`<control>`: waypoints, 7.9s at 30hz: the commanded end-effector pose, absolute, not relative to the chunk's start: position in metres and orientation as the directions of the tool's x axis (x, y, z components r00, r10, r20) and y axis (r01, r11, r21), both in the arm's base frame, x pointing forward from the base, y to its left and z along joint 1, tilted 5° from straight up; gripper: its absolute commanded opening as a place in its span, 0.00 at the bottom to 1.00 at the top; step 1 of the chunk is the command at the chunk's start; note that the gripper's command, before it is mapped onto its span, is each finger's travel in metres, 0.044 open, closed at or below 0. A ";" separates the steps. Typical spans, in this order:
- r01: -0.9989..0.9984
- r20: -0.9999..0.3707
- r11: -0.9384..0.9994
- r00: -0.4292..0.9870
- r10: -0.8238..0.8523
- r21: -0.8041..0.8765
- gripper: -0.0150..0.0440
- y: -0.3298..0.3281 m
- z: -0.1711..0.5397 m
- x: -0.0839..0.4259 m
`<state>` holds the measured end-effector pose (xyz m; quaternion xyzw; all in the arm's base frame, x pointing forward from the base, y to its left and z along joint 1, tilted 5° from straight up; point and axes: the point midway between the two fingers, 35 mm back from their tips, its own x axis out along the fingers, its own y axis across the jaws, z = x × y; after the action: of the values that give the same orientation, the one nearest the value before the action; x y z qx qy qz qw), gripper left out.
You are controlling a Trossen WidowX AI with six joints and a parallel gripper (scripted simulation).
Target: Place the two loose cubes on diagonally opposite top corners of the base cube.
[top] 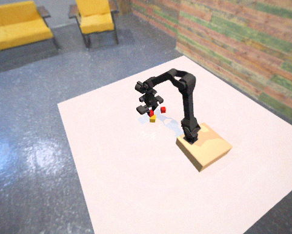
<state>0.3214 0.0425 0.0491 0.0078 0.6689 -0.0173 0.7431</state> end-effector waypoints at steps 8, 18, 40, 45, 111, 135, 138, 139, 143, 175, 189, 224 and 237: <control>0.032 -0.994 0.999 0.103 -0.018 -0.015 0.48 0.042 0.048 0.321; 0.035 -0.994 0.999 0.104 -0.016 -0.013 0.60 0.042 0.054 0.321; 0.036 -0.994 0.999 0.104 -0.015 -0.011 0.60 0.043 0.076 0.318; 0.036 -0.994 0.999 0.104 -0.015 -0.011 0.60 0.043 0.079 0.318; -0.836 -0.994 0.539 0.103 -0.028 -0.102 0.70 -0.074 0.027 0.316; -0.836 -0.994 0.539 0.102 -0.028 -0.101 0.43 -0.074 0.005 0.318; -0.828 -0.993 0.550 0.116 -0.027 -0.112 0.43 -0.074 0.008 0.321; -0.822 -0.992 0.557 0.125 -0.026 -0.119 0.43 -0.073 0.010 0.323; -0.818 -0.991 0.562 0.132 -0.025 -0.124 0.43 -0.073 0.019 0.326; -0.832 -0.994 0.544 0.109 -0.028 -0.107 0.43 -0.073 0.095 0.315; -0.816 -0.994 0.570 0.103 -0.028 -0.100 0.43 -0.068 0.115 0.308; -0.095 -0.995 0.995 0.101 -0.019 -0.028 0.43 0.035 0.105 0.282; 0.013 -0.995 1.000 0.094 -0.011 -0.010 0.43 0.043 0.090 0.278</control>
<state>0.2807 0.0433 0.1001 -0.0066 0.6671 -0.0028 0.7450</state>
